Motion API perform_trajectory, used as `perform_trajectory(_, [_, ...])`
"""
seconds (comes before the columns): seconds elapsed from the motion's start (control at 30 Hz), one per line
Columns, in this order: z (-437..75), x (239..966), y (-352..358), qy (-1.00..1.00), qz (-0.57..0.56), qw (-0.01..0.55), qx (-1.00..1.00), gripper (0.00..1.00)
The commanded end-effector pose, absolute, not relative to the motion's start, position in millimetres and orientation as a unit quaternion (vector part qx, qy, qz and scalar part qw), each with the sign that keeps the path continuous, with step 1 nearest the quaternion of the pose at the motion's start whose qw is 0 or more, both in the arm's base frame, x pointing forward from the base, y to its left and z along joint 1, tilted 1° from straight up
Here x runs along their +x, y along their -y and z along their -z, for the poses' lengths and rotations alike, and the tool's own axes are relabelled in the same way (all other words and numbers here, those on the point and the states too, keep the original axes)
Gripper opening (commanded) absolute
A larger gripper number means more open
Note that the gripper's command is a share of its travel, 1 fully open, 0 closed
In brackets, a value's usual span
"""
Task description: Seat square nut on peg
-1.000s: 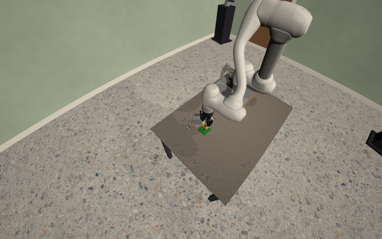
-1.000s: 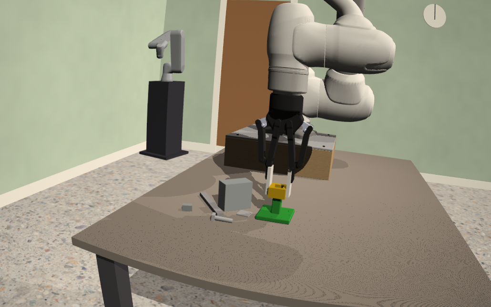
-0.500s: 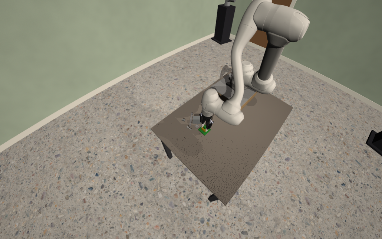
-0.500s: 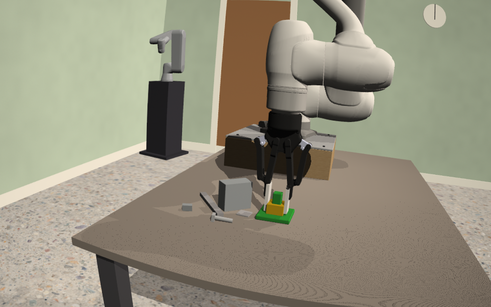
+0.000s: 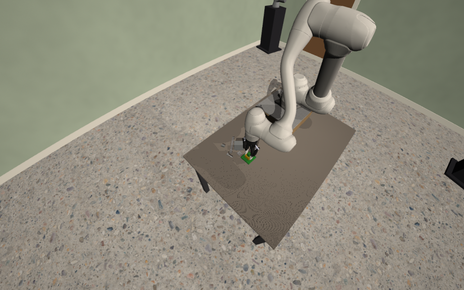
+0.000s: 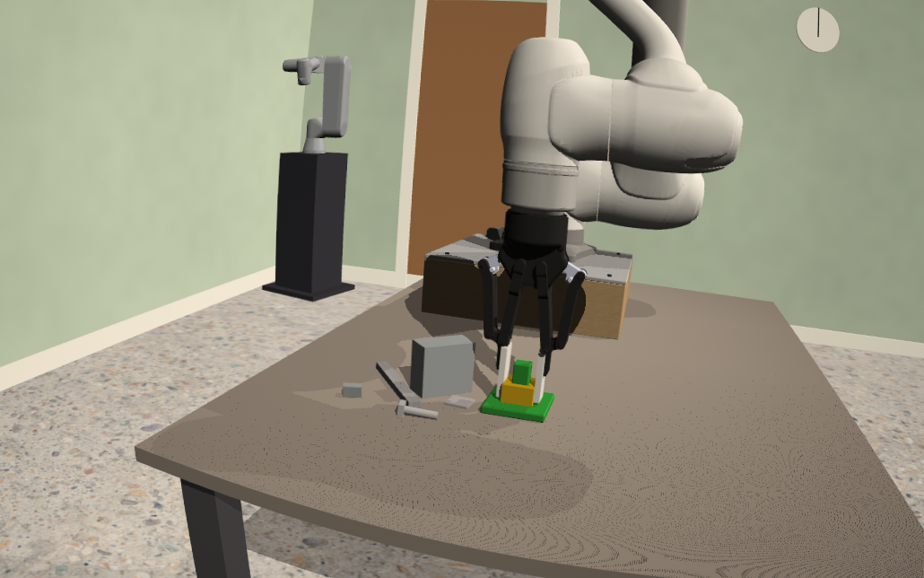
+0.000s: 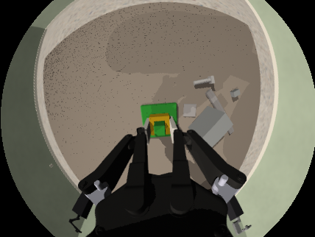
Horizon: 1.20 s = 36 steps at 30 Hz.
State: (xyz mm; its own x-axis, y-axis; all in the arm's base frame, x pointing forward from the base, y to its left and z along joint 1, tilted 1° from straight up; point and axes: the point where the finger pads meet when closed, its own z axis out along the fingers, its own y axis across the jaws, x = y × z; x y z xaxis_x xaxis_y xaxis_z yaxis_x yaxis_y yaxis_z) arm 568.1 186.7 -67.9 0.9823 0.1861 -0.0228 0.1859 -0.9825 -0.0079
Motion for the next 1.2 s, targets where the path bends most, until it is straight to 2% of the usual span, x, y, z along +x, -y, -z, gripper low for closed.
perform_trajectory(0.0, [68, 568, -187, 0.093, -0.012, 0.003, -0.996, 0.00])
perform_trajectory(0.2, [68, 568, -187, 0.093, -0.012, 0.003, -0.996, 0.00])
perform_trajectory(0.23, [68, 568, -187, 0.093, -0.012, 0.003, -0.996, 1.00])
perform_trajectory(0.93, [64, 568, -187, 0.093, -0.012, 0.003, -0.996, 1.00])
perform_trajectory(1.0, [41, 571, -187, 0.093, -0.012, 0.003, -0.996, 1.00])
perform_trajectory(1.13, [-40, 574, -187, 0.094, -0.012, 0.003, -0.996, 1.00])
perform_trajectory(1.17, [-40, 574, -187, 0.094, -0.012, 0.003, -0.996, 1.00])
